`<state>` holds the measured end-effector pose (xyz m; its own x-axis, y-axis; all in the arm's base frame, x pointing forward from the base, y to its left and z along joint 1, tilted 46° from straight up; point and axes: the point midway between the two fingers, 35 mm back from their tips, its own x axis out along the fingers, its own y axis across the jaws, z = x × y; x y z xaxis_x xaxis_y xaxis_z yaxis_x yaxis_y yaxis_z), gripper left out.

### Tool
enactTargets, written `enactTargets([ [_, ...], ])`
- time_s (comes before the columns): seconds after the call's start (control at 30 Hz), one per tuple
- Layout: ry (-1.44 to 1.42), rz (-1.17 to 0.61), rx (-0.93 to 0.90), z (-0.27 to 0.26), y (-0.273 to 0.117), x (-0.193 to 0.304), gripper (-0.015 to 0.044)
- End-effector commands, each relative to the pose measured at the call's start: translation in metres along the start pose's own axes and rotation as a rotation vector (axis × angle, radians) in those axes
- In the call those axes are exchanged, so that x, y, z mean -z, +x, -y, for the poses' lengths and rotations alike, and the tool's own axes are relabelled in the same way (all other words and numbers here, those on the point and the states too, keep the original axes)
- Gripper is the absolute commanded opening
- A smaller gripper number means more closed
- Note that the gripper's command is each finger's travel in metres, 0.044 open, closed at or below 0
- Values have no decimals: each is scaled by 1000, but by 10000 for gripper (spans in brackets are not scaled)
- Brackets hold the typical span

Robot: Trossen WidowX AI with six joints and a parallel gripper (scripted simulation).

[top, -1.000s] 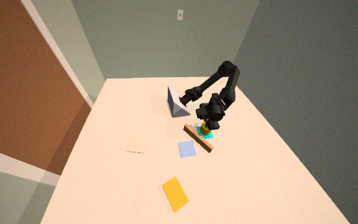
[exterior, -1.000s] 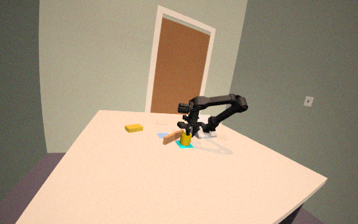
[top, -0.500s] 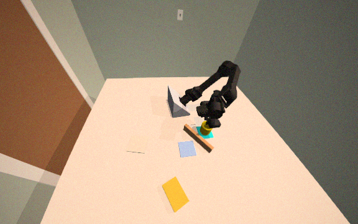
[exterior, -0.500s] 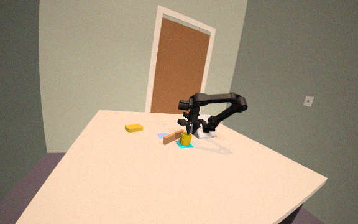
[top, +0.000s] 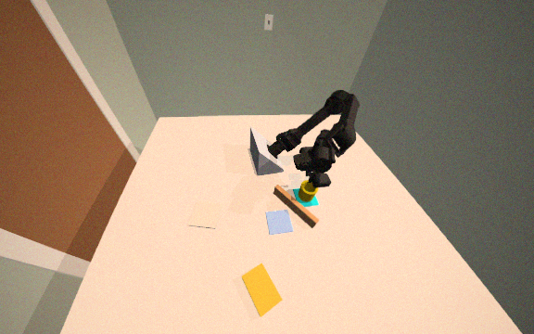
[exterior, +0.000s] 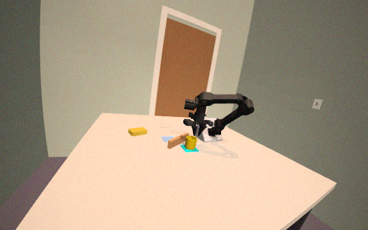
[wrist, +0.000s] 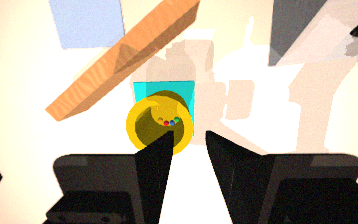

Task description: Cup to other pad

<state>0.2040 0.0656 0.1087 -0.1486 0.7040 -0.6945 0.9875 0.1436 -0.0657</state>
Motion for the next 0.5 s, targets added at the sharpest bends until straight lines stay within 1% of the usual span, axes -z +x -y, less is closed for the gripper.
enactTargets([
  [0.0, -10, 4, -5, 0, -7, 0, 146],
  [0.1, -9, 4, -5, 1, -8, 0, 146],
  [0.13, 2, -1, 1, 1, -4, 0, 173],
  [0.47, 2, 2, -5, 1, -8, 0, 435],
])
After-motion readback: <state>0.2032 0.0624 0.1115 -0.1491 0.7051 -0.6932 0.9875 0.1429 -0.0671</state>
